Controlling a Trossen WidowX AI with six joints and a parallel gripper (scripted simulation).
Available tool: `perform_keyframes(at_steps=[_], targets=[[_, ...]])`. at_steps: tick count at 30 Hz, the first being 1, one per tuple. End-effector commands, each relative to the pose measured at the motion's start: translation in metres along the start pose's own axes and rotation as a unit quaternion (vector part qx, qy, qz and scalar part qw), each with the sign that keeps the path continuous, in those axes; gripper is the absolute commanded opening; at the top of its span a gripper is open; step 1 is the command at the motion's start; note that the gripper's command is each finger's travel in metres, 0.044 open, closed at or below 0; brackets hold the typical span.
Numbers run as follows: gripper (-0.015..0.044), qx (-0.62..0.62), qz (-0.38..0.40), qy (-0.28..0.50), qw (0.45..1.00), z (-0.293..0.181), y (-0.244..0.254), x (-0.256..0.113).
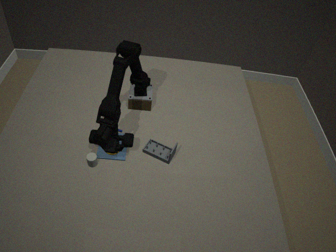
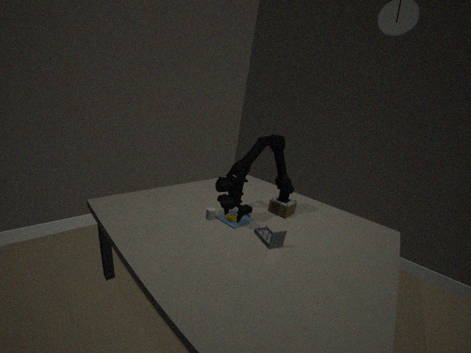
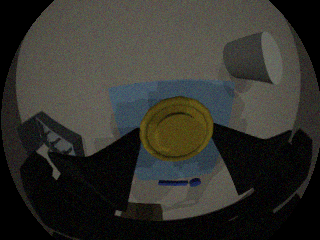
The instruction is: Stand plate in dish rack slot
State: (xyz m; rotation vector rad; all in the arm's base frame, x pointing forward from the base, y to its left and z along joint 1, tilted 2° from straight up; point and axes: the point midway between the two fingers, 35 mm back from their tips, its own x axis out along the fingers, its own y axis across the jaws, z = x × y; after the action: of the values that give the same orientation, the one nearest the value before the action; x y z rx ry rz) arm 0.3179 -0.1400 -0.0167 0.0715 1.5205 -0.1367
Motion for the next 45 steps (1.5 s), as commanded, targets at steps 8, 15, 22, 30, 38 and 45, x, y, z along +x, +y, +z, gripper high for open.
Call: perform_keyframes(at_steps=[8,15,22,30,38,45], targets=[[0.0245,-0.002,0.001,-0.002,1.000,0.002,0.000,-0.003],[0.0061,0.002,0.000,-0.004,1.000,0.011,-0.003,-0.043],[0.0000,0.001,0.001,-0.004,1.000,0.015,-0.005,-0.081],[0.0000,-0.001,0.001,-0.003,1.000,0.016,-0.005,-0.121],[0.0000,-0.002,0.001,-0.003,1.000,0.016,-0.006,-0.156],[0.0000,-0.002,0.001,-0.002,1.000,0.015,-0.006,-0.173]])
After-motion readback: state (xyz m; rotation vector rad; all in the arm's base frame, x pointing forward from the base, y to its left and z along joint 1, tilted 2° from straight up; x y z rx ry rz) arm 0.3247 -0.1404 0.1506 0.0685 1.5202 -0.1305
